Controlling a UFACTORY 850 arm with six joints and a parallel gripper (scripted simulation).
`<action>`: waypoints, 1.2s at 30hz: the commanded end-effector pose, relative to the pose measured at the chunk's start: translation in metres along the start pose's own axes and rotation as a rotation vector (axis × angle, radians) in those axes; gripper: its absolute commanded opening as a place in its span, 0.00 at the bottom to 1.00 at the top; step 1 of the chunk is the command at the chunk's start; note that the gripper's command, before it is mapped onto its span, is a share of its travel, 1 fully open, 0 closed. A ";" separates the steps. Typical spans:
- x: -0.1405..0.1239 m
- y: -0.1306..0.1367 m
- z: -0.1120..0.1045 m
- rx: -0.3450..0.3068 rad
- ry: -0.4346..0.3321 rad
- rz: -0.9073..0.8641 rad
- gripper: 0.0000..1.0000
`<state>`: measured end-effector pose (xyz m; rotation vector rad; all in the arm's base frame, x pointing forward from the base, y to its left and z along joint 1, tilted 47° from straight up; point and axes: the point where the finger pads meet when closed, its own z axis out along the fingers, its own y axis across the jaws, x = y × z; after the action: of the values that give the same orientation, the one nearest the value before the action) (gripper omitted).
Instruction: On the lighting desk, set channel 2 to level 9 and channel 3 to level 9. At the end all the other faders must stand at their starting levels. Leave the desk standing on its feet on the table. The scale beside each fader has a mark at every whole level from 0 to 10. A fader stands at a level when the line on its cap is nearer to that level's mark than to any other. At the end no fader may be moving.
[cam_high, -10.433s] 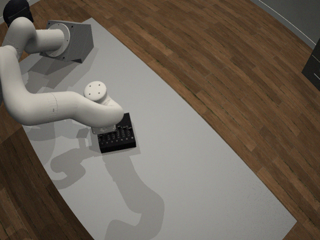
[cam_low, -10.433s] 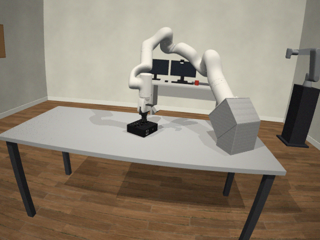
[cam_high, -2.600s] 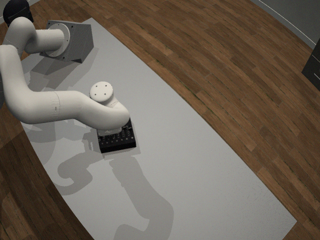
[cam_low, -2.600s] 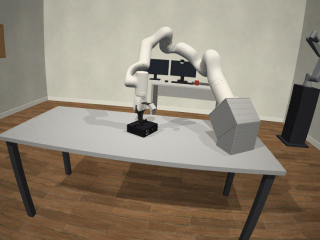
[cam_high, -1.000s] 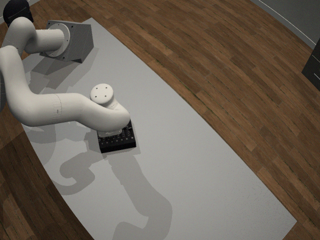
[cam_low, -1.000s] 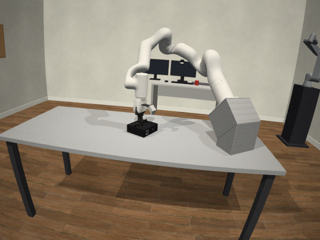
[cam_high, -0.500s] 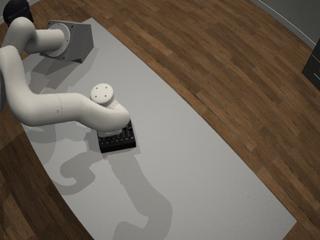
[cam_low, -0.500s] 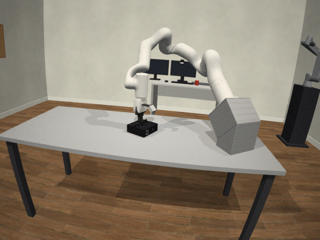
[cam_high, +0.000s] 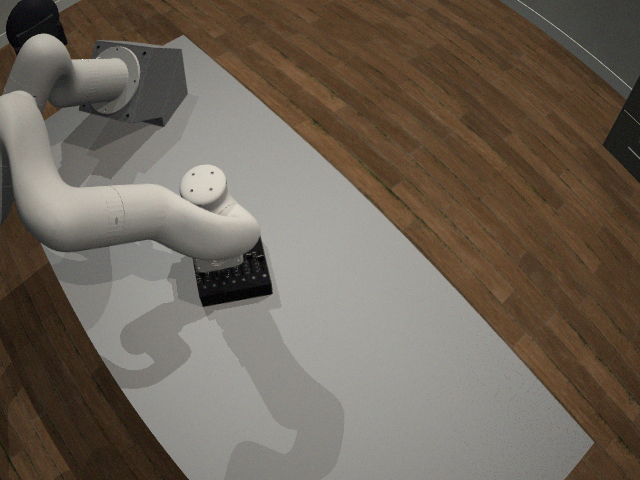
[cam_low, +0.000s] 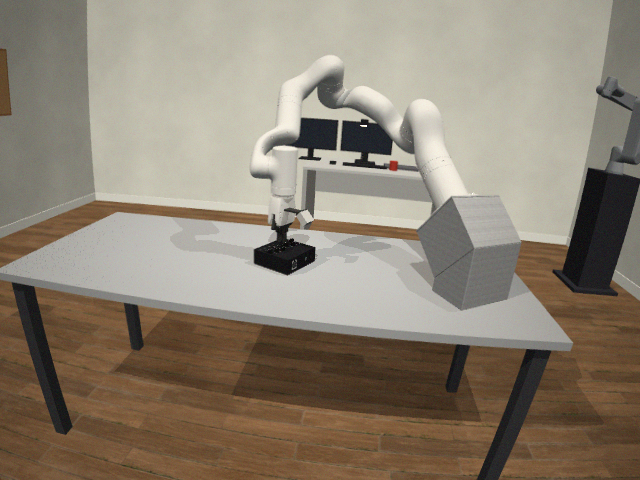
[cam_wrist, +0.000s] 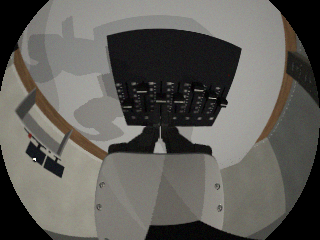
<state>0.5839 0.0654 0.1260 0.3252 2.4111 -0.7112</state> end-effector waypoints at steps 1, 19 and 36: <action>0.002 0.000 -0.001 -0.001 -0.001 0.000 0.00; 0.010 0.000 0.000 -0.001 -0.001 0.000 0.00; 0.013 0.000 0.000 -0.001 -0.001 0.000 0.00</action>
<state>0.5733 0.0663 0.1178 0.3252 2.4109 -0.7112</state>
